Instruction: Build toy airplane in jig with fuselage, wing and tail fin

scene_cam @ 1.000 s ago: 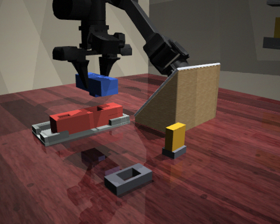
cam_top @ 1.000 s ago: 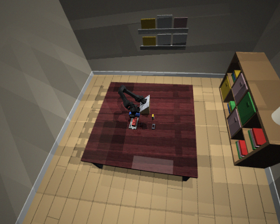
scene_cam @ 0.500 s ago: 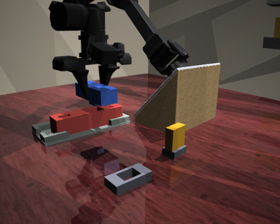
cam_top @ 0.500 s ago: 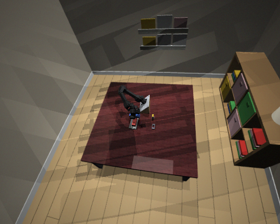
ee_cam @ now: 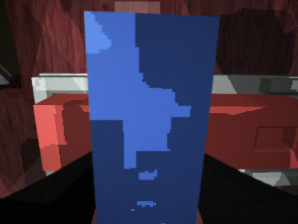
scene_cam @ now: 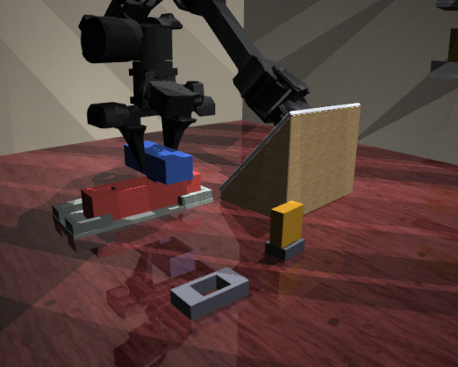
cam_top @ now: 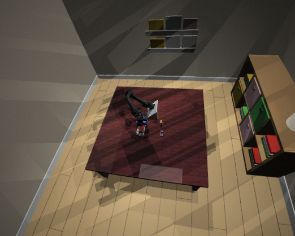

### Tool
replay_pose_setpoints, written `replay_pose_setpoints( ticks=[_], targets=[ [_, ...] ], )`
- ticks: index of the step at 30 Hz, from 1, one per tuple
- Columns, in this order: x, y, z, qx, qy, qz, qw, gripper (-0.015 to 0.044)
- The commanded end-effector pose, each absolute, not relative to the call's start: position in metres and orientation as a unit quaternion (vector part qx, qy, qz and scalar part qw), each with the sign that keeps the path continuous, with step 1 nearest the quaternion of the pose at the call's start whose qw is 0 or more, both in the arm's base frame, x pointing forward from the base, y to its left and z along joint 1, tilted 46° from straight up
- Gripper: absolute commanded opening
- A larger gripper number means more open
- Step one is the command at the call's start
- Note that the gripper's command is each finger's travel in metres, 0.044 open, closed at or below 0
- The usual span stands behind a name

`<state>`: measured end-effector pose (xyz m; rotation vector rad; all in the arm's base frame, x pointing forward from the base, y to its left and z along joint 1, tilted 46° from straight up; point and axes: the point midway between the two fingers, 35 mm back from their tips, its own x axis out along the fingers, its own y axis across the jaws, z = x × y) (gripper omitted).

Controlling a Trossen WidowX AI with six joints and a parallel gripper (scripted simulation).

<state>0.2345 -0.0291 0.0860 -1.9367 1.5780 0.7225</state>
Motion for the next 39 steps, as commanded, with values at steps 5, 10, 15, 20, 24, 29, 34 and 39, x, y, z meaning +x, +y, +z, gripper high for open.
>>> replay_pose_setpoints(
  ticks=[5, 10, 15, 20, 24, 29, 34, 39],
  targets=[
    [0.235, -0.029, 0.086, -0.717, 0.585, 0.267, 0.268, 0.0056],
    [0.235, -0.029, 0.086, -0.717, 0.585, 0.267, 0.268, 0.0135],
    [0.235, -0.029, 0.086, -0.717, 0.585, 0.267, 0.268, 0.0266],
    [0.235, -0.029, 0.086, -0.717, 0.585, 0.267, 0.268, 0.0398],
    [0.235, -0.029, 0.086, -0.717, 0.585, 0.267, 0.268, 0.0440],
    [0.235, -0.029, 0.086, -0.717, 0.585, 0.267, 0.268, 0.0440],
    [0.229, 0.008, 0.119, -0.718, 0.582, 0.272, 0.269, 0.0440],
    [0.219, 0.032, 0.146, -0.719, 0.583, 0.269, 0.265, 0.0440]
  ],
)
